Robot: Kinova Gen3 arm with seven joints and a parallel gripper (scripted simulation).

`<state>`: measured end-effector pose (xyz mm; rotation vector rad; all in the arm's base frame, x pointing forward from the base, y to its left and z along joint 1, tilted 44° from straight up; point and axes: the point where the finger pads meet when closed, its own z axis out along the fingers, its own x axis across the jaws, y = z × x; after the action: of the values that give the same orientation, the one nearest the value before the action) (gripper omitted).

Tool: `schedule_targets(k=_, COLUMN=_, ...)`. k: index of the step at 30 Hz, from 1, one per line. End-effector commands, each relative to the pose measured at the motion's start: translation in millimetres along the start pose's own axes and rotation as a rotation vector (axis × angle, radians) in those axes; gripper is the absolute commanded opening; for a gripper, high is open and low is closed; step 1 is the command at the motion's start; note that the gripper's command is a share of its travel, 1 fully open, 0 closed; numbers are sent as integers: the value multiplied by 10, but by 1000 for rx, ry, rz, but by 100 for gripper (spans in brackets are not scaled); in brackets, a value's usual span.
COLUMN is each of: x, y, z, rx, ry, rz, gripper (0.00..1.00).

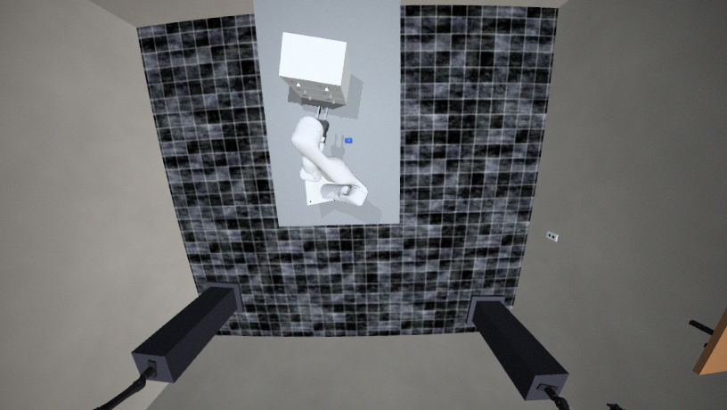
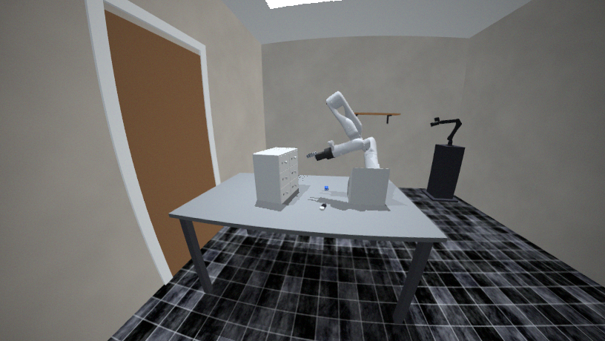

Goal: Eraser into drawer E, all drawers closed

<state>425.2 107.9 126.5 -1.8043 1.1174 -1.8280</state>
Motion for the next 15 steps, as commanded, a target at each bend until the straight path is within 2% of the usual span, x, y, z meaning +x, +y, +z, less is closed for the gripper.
schedule_targets(k=1, x=-1, y=-7, z=-2, rx=1, ry=0, rz=1, gripper=67)
schedule_targets(k=15, x=-1, y=-9, z=32, rx=1, ry=0, rz=1, gripper=67)
